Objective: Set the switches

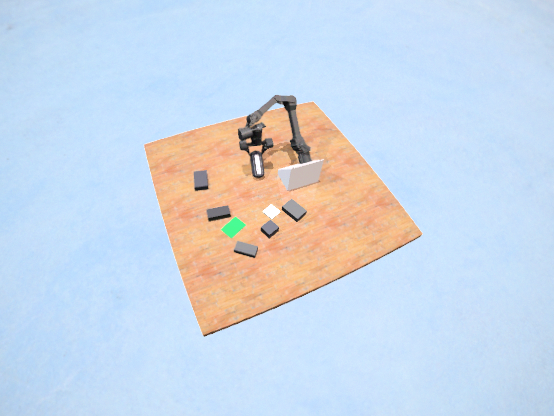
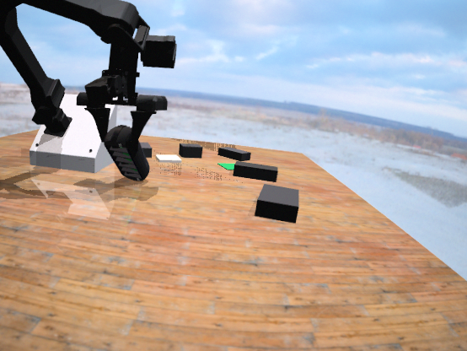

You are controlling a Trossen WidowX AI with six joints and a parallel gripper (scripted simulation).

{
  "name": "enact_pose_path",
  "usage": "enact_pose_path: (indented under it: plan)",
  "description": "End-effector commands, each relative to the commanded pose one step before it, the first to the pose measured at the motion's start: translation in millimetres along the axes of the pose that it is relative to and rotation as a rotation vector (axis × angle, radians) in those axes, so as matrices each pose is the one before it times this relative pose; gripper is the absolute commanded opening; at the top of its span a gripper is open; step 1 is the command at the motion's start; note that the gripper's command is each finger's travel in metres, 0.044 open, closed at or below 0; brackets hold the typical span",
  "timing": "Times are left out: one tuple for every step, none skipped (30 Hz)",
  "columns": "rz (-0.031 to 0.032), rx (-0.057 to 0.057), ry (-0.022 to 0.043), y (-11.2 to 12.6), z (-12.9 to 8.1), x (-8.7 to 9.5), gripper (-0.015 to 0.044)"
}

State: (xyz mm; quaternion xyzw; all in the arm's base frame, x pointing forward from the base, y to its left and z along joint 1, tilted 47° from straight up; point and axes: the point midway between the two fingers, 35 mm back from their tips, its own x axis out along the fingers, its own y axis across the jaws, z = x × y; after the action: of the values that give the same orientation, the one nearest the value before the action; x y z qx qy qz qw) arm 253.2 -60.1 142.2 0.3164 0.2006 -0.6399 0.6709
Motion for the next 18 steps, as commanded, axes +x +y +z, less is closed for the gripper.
enact_pose_path:
  plan:
    - [-0.01295, -0.0076, 0.00612, -2.55, -0.12, 5.52, 0.0338]
    - [0.00002, 0.0000, -0.00005, 0.00, 0.60, 0.54, 0.0338]
    - [0.00002, 0.0000, -0.00005, 0.00, 0.59, 0.54, 0.0338]
    - [0.00002, 0.0000, -0.00005, 0.00, 0.59, 0.55, 0.0338]
    - [0.00002, 0.0000, -0.00005, 0.00, 0.58, 0.55, 0.0338]
    - [0.00002, 0.0000, -0.00005, 0.00, 0.58, 0.56, 0.0338]
    - [0.00002, 0.0000, -0.00005, 0.00, 0.58, 0.56, 0.0338]
    - [0.00002, 0.0000, -0.00005, 0.00, 0.58, 0.56, 0.0338]
    - [0.00002, 0.0000, -0.00005, 0.00, 0.58, 0.56, 0.0338]
    - [0.00002, 0.0000, -0.00005, 0.00, 0.57, 0.57, 0.0338]
    - [0.00002, 0.0000, -0.00005, 0.00, 0.56, 0.57, 0.0338]
    - [0.00002, 0.0000, -0.00005, 0.00, 0.56, 0.58, 0.0338]
    - [0.00002, 0.0000, -0.00005, 0.00, 0.56, 0.58, 0.0338]
    - [0.00002, 0.0000, -0.00005, 0.00, 0.56, 0.58, 0.0338]
    - [0.00002, 0.0000, -0.00005, 0.00, 0.55, 0.58, 0.0338]
    - [0.00002, 0.0000, -0.00005, 0.00, 0.55, 0.59, 0.0338]
    - [0.00002, 0.0000, -0.00005, 0.00, 0.54, 0.59, 0.0338]
    - [0.00002, 0.0000, -0.00005, 0.00, 0.54, 0.60, 0.0338]
